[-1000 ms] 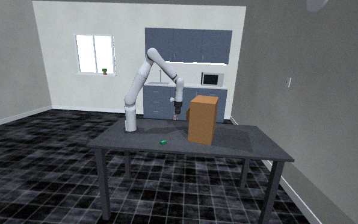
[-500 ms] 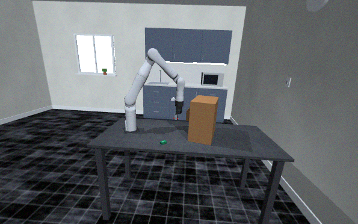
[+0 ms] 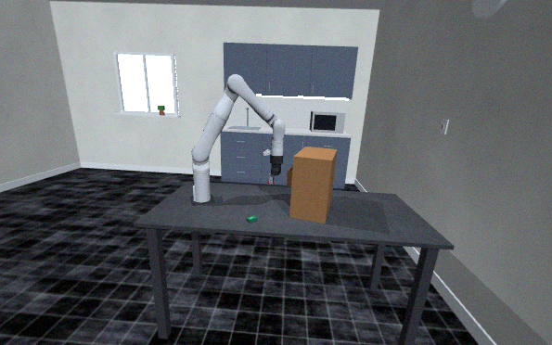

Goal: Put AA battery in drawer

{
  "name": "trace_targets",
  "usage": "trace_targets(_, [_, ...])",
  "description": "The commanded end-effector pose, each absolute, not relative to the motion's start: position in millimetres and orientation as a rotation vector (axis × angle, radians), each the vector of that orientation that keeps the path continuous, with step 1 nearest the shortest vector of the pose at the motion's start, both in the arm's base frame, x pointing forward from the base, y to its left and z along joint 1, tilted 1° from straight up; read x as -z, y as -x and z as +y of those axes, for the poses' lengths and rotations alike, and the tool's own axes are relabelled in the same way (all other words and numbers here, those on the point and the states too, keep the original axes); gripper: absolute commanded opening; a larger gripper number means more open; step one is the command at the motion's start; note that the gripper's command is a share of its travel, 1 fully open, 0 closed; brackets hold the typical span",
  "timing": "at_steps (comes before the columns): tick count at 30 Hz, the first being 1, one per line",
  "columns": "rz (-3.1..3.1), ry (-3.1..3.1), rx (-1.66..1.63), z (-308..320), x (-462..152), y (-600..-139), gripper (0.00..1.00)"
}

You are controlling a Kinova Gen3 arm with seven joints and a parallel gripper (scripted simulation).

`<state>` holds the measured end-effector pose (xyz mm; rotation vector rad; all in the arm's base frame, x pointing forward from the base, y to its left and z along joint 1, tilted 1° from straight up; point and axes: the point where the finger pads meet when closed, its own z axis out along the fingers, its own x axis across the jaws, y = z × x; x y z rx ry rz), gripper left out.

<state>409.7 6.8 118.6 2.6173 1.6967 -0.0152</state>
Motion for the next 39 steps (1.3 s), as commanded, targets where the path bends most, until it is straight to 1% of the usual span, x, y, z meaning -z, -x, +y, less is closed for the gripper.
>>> trace_targets(1, [1.679,-2.628,0.008,8,-122,-412,0.31])
trace_targets(18, [1.664,-2.637,0.010,9,-172,-411,0.31])
trace_targets(32, [1.662,-2.637,0.010,11,-238,-410,0.31])
trace_targets(39, [1.662,-2.637,0.010,11,-252,-410,0.31])
